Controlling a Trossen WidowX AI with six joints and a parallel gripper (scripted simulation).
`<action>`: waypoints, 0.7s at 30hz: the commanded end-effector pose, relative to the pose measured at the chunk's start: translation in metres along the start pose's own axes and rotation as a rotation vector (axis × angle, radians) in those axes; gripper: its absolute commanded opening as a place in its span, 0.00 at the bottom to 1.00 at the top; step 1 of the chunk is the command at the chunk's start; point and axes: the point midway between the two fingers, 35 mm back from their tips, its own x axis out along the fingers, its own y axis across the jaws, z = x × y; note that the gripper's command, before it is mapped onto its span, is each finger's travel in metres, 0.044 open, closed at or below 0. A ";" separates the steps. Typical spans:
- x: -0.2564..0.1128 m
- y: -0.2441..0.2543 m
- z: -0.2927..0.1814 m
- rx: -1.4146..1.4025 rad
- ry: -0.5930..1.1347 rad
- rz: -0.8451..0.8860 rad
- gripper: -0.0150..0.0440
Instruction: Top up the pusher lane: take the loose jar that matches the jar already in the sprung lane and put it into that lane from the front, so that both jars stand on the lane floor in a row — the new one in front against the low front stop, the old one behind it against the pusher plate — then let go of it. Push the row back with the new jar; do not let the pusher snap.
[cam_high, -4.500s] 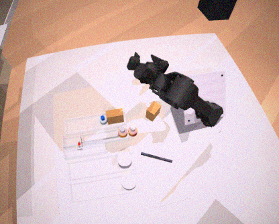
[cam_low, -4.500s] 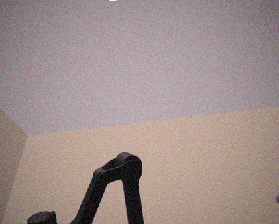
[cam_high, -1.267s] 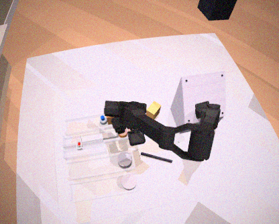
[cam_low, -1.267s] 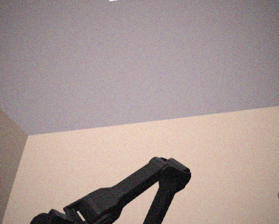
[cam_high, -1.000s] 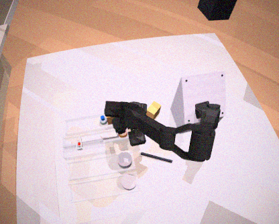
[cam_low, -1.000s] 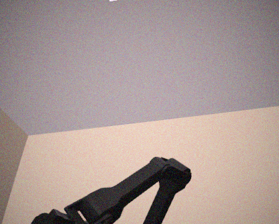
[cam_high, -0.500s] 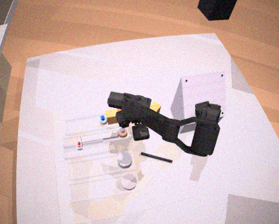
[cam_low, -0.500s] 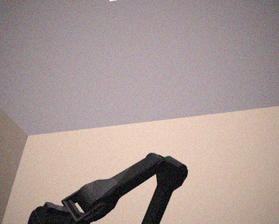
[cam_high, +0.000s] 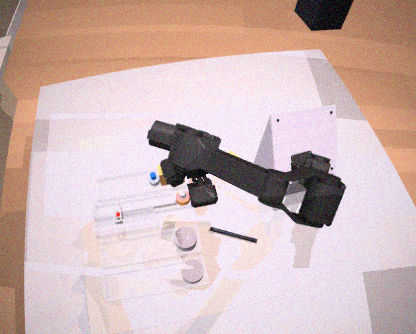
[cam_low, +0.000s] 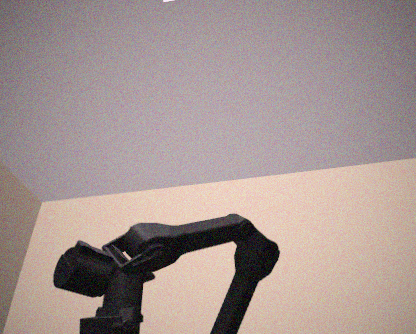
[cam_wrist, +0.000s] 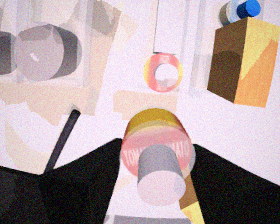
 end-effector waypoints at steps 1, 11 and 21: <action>-0.006 0.001 0.001 -0.007 0.001 -0.004 0.25; 0.042 -0.007 -0.006 0.009 0.001 -0.003 0.25; 0.063 -0.007 -0.006 0.010 0.001 -0.002 0.25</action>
